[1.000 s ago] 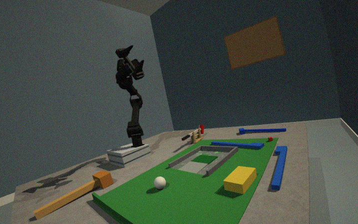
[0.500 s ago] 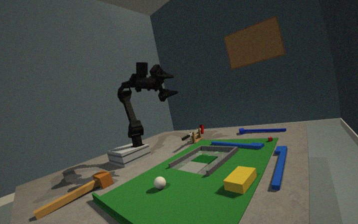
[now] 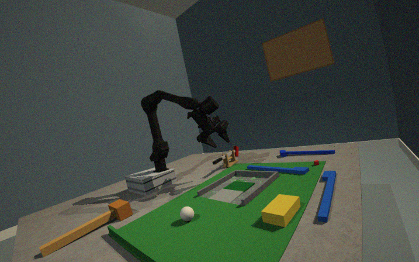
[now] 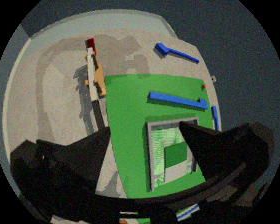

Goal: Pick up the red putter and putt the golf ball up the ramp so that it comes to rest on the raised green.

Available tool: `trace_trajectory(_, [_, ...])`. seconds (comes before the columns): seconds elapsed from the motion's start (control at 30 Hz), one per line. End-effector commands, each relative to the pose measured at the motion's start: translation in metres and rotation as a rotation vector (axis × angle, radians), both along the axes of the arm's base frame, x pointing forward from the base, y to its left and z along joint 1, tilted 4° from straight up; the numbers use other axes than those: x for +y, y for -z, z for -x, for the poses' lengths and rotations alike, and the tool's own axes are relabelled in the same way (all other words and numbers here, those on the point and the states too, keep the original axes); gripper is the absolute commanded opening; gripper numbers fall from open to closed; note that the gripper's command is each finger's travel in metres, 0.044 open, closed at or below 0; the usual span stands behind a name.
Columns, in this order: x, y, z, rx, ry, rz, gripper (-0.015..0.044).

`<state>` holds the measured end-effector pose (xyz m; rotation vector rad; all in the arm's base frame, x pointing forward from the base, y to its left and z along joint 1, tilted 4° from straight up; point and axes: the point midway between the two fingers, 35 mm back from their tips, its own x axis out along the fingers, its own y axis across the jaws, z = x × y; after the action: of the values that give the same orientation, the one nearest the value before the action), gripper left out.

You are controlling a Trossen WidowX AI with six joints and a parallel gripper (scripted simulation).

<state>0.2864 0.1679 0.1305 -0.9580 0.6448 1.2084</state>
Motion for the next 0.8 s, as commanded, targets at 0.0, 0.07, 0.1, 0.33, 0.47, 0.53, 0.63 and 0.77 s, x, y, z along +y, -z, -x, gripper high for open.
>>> trace_trajectory(0.0, [0.026, 0.042, 0.051, 0.18, -0.187, 0.167, 0.044])
trace_trajectory(0.07, [0.028, 0.048, 0.059, 0.205, -0.215, 0.194, 0.044])
trace_trajectory(0.1, [0.028, 0.048, 0.059, 0.205, -0.215, 0.194, 0.044])
trace_trajectory(0.33, [0.03, 0.048, 0.062, 0.205, -0.215, 0.193, 0.044])
trace_trajectory(0.47, [0.031, 0.06, 0.062, 0.205, -0.215, 0.193, 0.044])
trace_trajectory(0.53, [0.032, 0.069, 0.062, 0.205, -0.215, 0.193, 0.044])
trace_trajectory(0.63, [0.033, 0.071, 0.062, 0.205, -0.215, 0.193, 0.044])
trace_trajectory(0.77, [0.033, 0.076, 0.062, 0.205, -0.215, 0.193, 0.044])
